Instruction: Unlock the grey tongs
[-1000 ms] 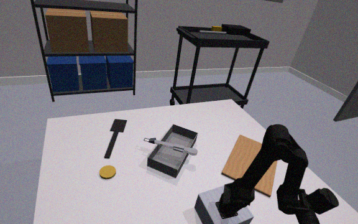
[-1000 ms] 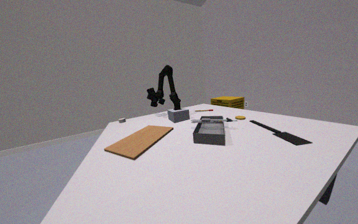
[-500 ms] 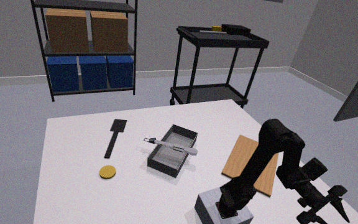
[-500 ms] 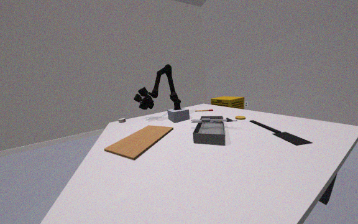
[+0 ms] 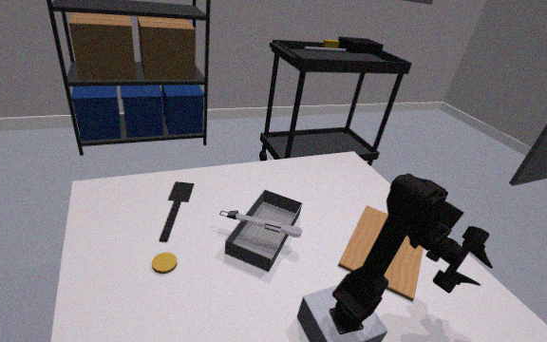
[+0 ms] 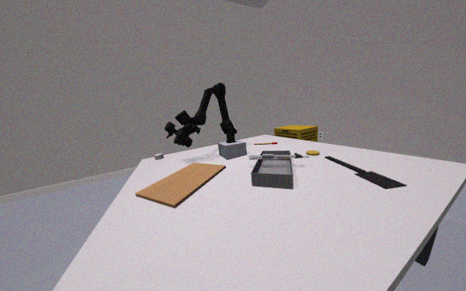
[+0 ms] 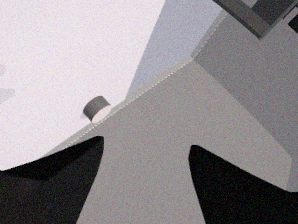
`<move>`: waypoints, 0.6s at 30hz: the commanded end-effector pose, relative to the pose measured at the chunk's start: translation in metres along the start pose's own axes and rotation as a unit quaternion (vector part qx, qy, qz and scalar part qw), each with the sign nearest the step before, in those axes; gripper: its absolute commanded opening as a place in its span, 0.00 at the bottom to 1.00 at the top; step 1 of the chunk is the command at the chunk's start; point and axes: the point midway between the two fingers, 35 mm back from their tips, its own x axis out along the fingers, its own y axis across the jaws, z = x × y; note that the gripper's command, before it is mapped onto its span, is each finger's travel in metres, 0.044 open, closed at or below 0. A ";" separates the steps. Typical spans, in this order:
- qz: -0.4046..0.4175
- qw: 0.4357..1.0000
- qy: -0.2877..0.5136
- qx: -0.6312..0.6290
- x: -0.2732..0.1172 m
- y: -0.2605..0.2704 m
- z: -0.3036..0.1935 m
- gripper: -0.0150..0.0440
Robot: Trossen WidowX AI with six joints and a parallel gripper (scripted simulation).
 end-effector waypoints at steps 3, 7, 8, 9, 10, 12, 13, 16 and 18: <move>-0.033 0.991 -0.128 0.008 -0.055 -0.020 0.076 0.69; -0.046 0.978 -0.206 0.003 -0.103 -0.027 0.121 0.69; -0.049 0.973 -0.225 0.001 -0.116 -0.027 0.132 0.69; -0.051 0.968 -0.244 -0.001 -0.130 -0.027 0.142 0.69; -0.052 0.963 -0.263 -0.008 -0.143 -0.025 0.151 0.69; -0.053 0.954 -0.295 -0.010 -0.168 -0.024 0.166 0.69; -0.053 0.949 -0.312 -0.012 -0.181 -0.022 0.173 0.69; -0.052 0.930 -0.363 -0.021 -0.224 -0.014 0.191 0.69; -0.048 0.915 -0.400 -0.030 -0.257 -0.005 0.202 0.69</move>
